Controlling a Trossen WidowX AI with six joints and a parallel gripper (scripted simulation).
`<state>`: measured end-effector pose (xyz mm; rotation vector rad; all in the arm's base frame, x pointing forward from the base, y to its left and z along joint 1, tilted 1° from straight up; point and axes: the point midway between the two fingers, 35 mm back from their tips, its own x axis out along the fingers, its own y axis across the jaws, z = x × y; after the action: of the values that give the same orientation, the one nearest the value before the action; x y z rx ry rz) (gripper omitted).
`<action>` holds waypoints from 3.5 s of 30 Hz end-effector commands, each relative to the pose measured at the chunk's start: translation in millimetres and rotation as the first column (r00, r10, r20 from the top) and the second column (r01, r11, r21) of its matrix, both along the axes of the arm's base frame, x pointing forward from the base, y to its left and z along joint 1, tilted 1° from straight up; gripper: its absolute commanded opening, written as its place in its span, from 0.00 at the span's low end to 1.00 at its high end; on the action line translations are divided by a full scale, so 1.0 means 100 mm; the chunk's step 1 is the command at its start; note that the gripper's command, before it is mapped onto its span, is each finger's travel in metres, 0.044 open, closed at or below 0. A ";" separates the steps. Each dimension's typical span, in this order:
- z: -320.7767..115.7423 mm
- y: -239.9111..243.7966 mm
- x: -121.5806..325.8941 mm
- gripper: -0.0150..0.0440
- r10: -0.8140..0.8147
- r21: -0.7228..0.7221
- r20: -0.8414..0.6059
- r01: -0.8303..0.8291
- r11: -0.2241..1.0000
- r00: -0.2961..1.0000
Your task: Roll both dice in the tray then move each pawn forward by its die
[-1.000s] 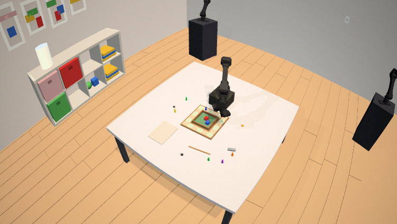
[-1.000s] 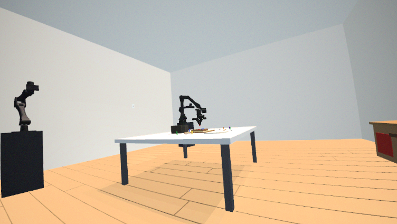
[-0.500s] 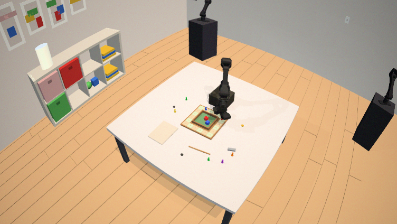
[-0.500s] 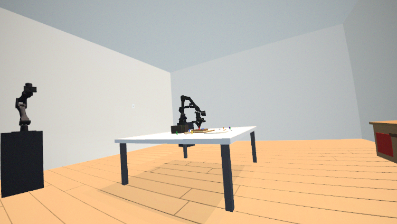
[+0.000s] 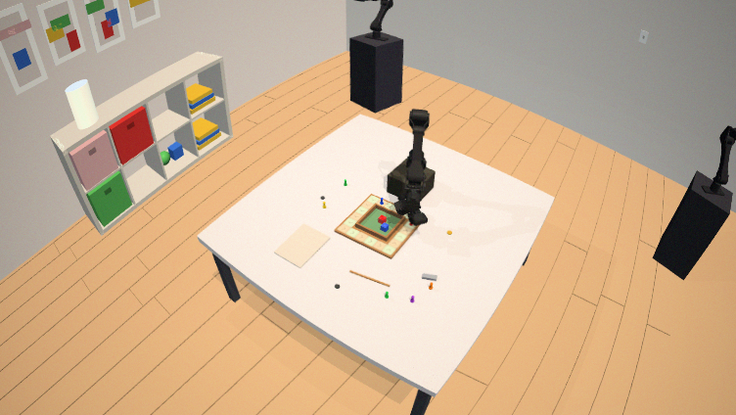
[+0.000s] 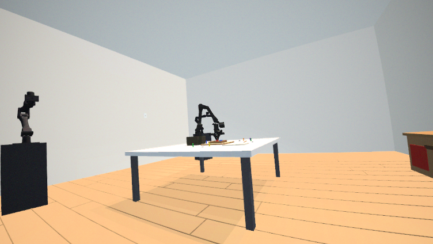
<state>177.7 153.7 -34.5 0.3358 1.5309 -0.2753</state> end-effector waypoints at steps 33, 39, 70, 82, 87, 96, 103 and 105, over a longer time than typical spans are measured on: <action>0.47 -0.69 0.18 0.64 0.331 -0.021 0.000 -0.331 0.943 0.944; 0.48 -1.29 0.18 0.59 0.607 -0.034 0.000 -0.607 0.794 0.795; 0.30 -1.89 -0.02 0.59 0.839 -0.044 -0.006 -0.838 0.544 0.545; 0.10 -1.89 0.00 0.59 0.839 -0.043 -0.006 -0.838 0.544 0.545; 0.03 -1.89 -0.01 0.59 0.839 -0.043 -0.006 -0.838 0.544 0.545; -0.09 -1.89 -0.02 0.59 0.839 -0.043 -0.006 -0.838 0.544 0.545; -0.09 -1.89 -0.02 0.35 0.839 -0.043 -0.006 -0.838 0.544 0.545; -0.09 -1.89 -0.02 0.33 0.839 -0.043 -0.006 -0.838 0.544 0.545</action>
<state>177.2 -35.7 -42.7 -0.4672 1.4979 0.4705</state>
